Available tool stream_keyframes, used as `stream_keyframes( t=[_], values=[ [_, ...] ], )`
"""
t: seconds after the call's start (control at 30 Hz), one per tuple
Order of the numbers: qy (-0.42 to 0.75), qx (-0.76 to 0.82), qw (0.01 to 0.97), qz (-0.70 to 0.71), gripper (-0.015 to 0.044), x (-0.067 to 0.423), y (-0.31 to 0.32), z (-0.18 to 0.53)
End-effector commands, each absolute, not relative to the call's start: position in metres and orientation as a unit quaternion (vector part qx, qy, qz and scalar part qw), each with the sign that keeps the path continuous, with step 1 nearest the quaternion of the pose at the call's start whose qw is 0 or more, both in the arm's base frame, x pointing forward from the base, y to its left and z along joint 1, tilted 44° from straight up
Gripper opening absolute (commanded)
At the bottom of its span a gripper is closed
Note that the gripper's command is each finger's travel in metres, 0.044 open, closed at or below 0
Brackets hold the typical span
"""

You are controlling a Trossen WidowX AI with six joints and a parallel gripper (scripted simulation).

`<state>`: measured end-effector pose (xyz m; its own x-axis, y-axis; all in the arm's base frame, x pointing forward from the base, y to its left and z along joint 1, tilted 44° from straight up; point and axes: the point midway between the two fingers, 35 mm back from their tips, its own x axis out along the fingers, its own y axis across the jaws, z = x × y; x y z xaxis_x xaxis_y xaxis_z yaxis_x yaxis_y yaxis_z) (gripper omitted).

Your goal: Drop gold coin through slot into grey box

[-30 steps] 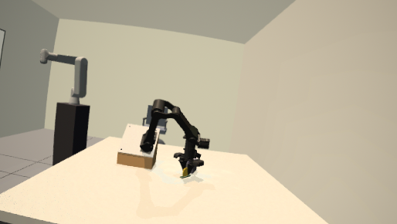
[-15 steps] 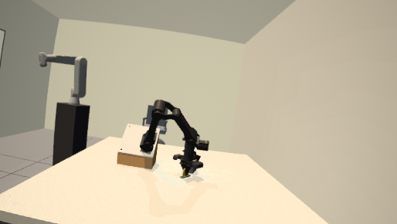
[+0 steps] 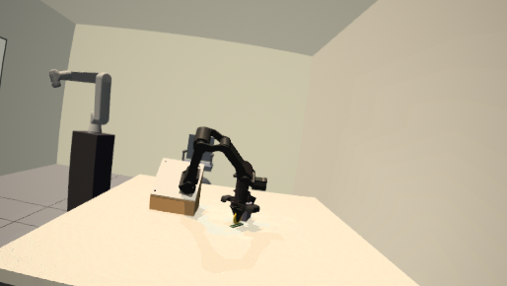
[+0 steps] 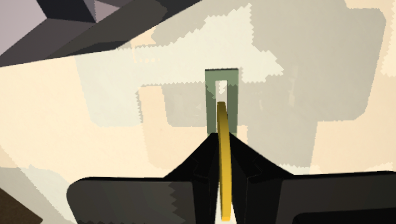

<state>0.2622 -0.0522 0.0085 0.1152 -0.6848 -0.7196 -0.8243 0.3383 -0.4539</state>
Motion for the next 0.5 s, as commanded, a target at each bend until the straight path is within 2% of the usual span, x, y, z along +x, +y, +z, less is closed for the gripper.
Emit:
stream_keyframes(
  t=[0.0, 0.47],
  values=[
    [0.659, -0.569, 0.487, 0.072, 0.0, 0.265, -0.044, 0.016],
    [0.659, -0.568, 0.488, 0.074, 0.0, 0.262, -0.019, 0.04]
  ],
)
